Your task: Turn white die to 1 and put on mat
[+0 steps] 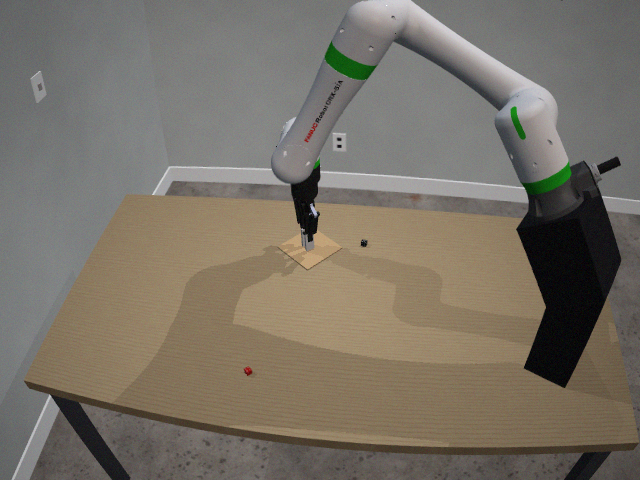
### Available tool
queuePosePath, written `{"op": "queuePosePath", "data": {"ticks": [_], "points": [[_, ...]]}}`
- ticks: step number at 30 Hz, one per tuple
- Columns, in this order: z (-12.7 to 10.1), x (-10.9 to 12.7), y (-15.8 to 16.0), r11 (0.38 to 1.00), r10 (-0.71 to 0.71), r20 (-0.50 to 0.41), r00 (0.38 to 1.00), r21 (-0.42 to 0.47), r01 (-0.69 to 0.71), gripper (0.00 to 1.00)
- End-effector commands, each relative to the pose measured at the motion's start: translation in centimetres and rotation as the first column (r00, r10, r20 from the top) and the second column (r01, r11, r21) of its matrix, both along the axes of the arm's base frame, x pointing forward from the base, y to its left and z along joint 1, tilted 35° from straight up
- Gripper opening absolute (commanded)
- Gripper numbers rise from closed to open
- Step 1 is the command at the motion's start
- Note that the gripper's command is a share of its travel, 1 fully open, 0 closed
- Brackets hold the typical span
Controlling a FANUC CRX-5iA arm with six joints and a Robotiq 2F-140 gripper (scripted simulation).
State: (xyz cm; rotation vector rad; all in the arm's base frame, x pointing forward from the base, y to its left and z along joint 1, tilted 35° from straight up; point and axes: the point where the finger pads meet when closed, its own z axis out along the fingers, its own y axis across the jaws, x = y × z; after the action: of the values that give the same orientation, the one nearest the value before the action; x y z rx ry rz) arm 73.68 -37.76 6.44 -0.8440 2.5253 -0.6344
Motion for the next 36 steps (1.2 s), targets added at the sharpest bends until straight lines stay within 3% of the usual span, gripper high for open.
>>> {"op": "queuePosePath", "data": {"ticks": [1,13,28,36], "points": [[0.0,0.0,0.0,1.0,0.0,0.0,1.0,0.0,0.0,0.16],[0.5,-0.3,0.2,1.0,0.0,0.0,1.0,0.0,0.0,0.16],[7.3,-4.5,2.6,1.0,0.0,0.0,1.0,0.0,0.0,0.16],[8.2,-5.0,2.9,1.0,0.0,0.0,1.0,0.0,0.0,0.16]]}}
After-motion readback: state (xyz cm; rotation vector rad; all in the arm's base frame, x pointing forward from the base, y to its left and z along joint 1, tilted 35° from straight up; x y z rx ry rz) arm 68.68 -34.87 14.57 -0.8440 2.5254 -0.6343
